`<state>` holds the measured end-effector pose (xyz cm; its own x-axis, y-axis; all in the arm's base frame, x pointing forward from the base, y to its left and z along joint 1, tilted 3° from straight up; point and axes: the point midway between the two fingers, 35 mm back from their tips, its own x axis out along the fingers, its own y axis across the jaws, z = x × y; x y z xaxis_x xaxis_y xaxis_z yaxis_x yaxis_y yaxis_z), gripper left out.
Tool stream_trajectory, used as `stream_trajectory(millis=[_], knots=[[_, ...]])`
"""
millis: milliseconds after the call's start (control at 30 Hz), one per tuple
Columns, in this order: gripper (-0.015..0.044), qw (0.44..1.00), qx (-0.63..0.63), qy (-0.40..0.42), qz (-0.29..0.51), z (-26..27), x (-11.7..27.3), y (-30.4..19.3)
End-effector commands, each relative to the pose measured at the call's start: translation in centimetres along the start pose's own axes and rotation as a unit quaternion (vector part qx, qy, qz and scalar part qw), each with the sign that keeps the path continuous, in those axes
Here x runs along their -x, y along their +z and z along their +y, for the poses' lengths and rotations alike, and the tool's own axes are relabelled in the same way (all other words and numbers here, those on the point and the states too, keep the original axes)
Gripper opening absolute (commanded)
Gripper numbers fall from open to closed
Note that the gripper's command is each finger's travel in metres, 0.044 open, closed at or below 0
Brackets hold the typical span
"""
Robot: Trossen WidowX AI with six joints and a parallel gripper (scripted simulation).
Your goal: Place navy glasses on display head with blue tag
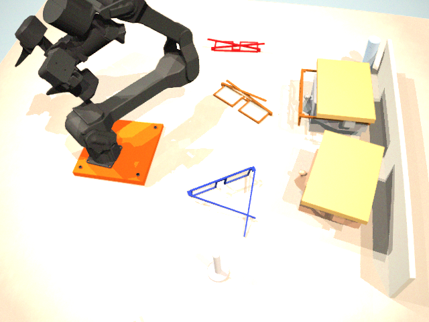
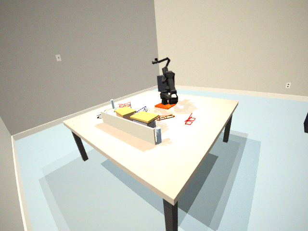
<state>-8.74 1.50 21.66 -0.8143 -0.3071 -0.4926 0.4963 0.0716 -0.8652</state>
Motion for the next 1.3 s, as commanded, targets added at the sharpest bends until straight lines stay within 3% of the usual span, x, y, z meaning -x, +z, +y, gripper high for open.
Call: stream_trajectory(millis=[0, 233, 367, 533, 633, 1000, 1267], knots=[[0.0426, 1.000, 0.000, 0.000, 0.000, 0.0, 0.0, 0.0], [0.0440, 1.000, 0.000, 0.000, 0.000, 0.0, 0.0, 0.0], [0.0335, 0.999, 0.017, 0.021, -0.032, -0.4, -0.5, 1.3], [0.0204, 0.983, 0.082, 0.095, -0.136, -0.8, -1.3, 6.4], [0.0200, 0.961, 0.138, 0.138, -0.195, -0.4, -1.2, 9.9], [0.0200, 0.818, 0.367, 0.264, -0.357, 5.9, 4.2, 20.7], [0.0200, 0.668, 0.533, 0.324, -0.406, 14.5, 11.7, 22.8]])
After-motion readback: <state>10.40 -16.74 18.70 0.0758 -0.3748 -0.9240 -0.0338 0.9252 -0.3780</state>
